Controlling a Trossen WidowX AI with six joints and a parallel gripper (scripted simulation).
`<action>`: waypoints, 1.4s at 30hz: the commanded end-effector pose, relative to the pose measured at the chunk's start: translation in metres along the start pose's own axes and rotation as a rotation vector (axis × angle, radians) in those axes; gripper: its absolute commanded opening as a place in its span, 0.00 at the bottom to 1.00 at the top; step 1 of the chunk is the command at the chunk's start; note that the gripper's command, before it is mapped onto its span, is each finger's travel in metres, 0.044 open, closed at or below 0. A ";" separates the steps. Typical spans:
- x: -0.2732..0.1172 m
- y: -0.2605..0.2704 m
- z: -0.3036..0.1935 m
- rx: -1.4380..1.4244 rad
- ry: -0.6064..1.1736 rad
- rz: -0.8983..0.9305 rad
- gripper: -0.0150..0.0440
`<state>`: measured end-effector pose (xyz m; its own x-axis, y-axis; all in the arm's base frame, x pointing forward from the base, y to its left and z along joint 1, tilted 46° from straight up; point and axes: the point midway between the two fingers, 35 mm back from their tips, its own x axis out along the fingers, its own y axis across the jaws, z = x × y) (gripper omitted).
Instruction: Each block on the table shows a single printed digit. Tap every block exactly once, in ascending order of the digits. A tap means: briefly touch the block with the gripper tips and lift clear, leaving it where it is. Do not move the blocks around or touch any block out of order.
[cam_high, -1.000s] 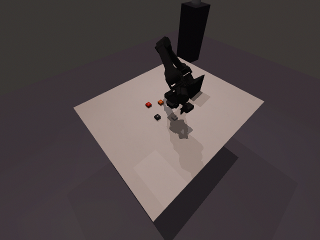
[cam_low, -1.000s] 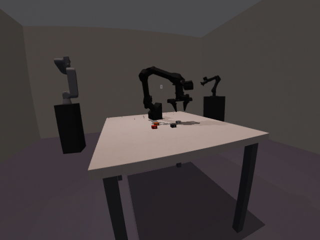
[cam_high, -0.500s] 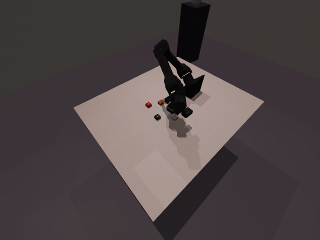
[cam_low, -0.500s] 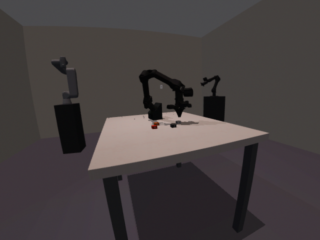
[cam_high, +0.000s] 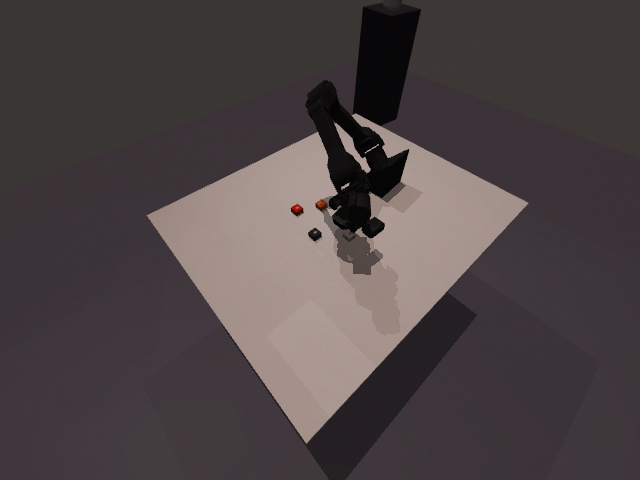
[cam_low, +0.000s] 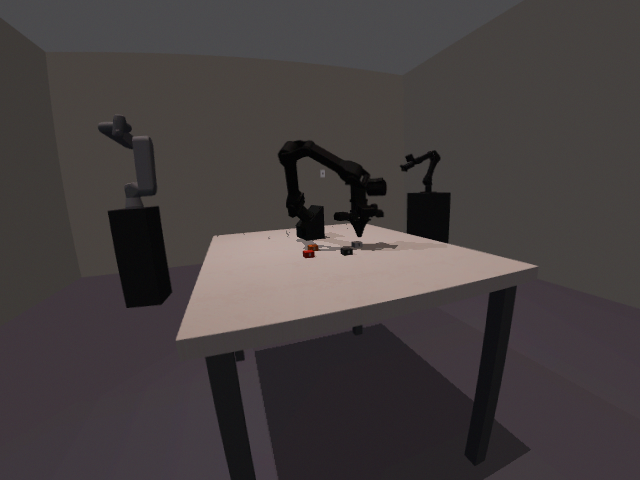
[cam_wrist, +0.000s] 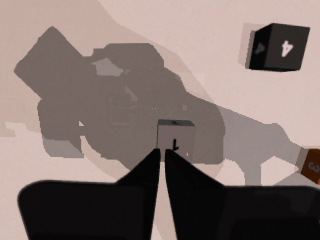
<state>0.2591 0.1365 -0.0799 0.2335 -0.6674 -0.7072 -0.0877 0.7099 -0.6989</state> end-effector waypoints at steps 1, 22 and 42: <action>0.011 -0.001 -0.003 -0.013 0.008 -0.011 0.29; -0.008 -0.001 -0.004 -0.013 0.008 -0.011 0.29; -0.094 -0.032 0.004 -0.036 0.002 0.005 0.29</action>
<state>0.2370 0.1907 -0.0159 0.2313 -0.6730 -0.7025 -0.1136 0.6985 -0.7065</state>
